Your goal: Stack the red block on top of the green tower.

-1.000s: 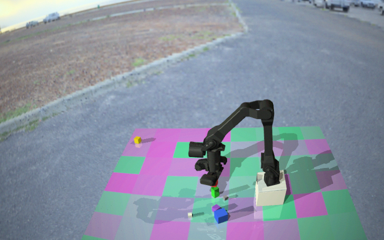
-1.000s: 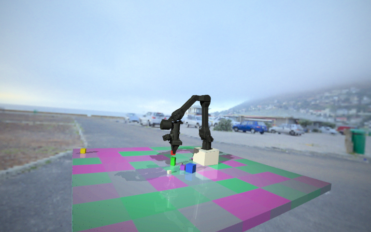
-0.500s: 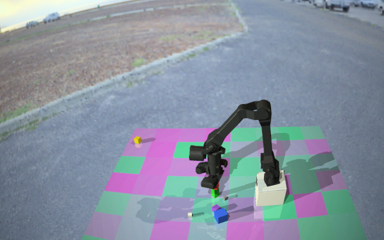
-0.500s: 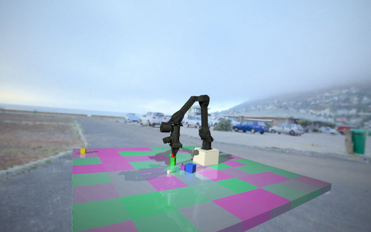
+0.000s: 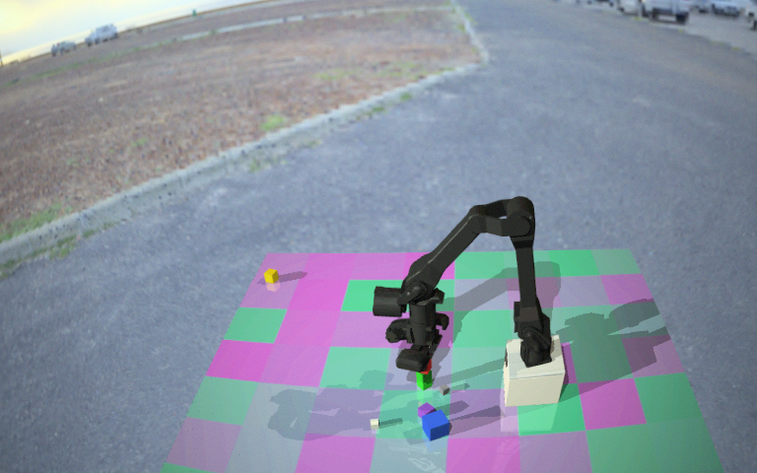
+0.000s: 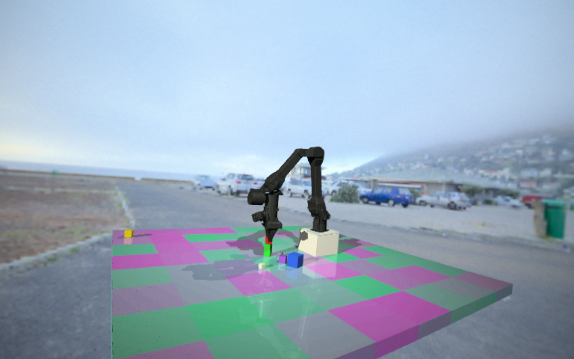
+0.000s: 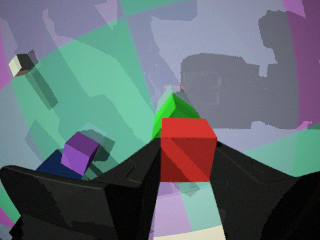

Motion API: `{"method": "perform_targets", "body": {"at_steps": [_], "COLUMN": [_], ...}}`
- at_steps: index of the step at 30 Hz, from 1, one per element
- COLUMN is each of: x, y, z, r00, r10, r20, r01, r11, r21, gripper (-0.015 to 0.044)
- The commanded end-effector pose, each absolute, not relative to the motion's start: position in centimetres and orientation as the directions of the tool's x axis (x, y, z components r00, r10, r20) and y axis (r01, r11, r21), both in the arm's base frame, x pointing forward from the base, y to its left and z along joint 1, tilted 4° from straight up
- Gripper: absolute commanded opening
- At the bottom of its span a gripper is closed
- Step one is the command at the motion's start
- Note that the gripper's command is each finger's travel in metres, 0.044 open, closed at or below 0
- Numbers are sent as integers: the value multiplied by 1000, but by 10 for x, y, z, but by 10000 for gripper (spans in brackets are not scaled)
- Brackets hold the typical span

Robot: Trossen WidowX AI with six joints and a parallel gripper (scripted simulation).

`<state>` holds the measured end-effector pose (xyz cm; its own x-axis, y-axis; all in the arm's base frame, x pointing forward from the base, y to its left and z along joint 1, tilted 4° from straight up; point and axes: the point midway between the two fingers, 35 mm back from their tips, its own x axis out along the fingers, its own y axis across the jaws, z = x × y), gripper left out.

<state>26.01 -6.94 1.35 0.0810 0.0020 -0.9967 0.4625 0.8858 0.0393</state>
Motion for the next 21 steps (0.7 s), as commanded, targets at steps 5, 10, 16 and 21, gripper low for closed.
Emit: {"method": "perform_targets", "body": {"at_steps": [5, 10, 16, 21], "x": [260, 260, 260, 260], "y": [-69, -69, -69, -69], "z": [13, 13, 13, 13], "r00": [82, 82, 82, 82], "r10": [2, 2, 2, 2], "r20": [-997, -997, -997, -997], "r01": [462, 462, 462, 462], "r11": [886, 886, 886, 886], "r21": [40, 40, 40, 40], "gripper": [157, 289, 440, 440]}}
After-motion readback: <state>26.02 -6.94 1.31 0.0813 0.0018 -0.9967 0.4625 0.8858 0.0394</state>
